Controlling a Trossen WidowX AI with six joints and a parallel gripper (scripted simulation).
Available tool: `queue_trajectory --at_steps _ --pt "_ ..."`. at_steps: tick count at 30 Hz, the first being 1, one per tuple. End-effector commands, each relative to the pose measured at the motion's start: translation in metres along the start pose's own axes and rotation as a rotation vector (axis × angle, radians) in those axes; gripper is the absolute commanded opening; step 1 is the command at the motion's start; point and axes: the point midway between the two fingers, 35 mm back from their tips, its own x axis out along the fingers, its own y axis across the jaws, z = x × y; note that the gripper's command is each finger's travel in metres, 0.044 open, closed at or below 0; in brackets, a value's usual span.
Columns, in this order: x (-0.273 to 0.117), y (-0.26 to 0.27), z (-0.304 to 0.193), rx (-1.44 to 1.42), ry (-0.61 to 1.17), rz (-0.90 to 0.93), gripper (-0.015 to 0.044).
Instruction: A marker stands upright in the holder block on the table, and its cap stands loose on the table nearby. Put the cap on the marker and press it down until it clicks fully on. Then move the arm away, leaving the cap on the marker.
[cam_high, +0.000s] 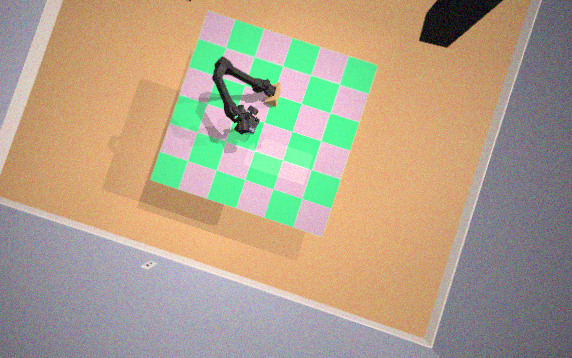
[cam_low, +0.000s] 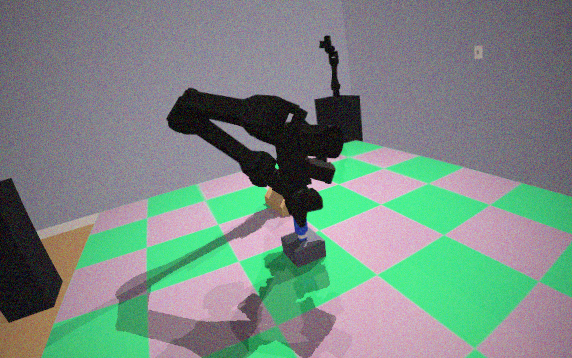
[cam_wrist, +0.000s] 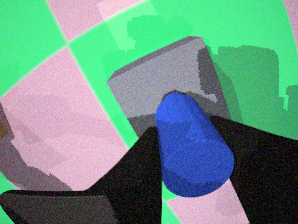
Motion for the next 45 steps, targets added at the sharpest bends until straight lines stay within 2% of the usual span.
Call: queue_trajectory --at_steps 1,13,16,21,25,27,38,41,42,45 --pt "0.000 0.000 0.000 0.001 0.000 0.000 0.0131" --pt "0.000 0.000 0.000 0.001 0.000 0.000 0.0440" --pt "-0.008 -0.001 0.001 0.000 -0.002 0.000 0.0440" --pt "-0.067 0.000 0.001 -0.001 -0.003 0.002 0.0440" --pt "-0.075 0.001 0.000 -0.001 -0.002 0.002 0.0440" --pt "-0.074 0.001 0.000 0.064 -0.002 0.002 0.0387" --pt "-0.066 0.000 0.003 1.143 -0.006 -0.001 0.0099" --pt "-0.064 0.000 0.003 1.289 -0.007 -0.001 0.0020" --pt "-0.064 0.000 0.003 1.289 -0.007 -0.001 0.0000" --pt "-0.064 0.000 0.003 1.289 -0.007 -0.001 0.0000"
